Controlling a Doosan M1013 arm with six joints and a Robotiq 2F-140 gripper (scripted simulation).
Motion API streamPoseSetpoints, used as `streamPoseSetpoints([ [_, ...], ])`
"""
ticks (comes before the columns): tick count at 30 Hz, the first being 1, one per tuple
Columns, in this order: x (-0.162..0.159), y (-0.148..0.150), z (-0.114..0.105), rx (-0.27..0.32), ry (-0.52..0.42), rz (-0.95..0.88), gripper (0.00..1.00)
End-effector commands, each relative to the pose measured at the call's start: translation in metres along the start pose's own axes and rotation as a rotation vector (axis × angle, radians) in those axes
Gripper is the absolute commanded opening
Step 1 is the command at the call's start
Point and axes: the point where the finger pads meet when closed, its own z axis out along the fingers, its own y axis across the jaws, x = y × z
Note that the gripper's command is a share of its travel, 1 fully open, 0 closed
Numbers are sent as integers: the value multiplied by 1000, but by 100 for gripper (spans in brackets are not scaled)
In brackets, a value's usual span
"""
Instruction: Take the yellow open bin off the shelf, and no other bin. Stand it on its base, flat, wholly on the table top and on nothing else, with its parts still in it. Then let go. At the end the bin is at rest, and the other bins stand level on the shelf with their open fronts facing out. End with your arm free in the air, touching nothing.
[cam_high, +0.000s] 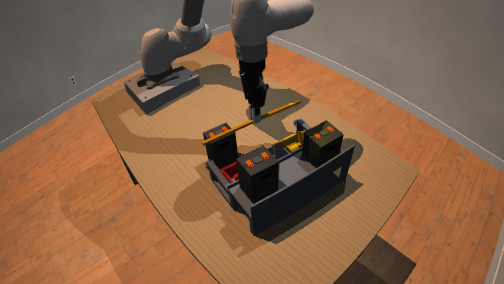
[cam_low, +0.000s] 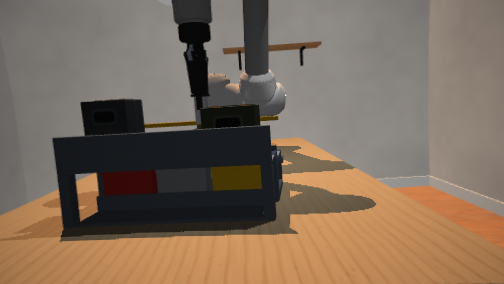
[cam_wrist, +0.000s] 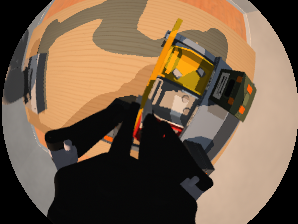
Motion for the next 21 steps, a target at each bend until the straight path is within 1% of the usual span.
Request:
streamPoseSetpoints([
  [1, 0, 0, 0, 0, 0, 0, 0],
  [21, 0, 0, 3, 0, 0, 0, 0],
])
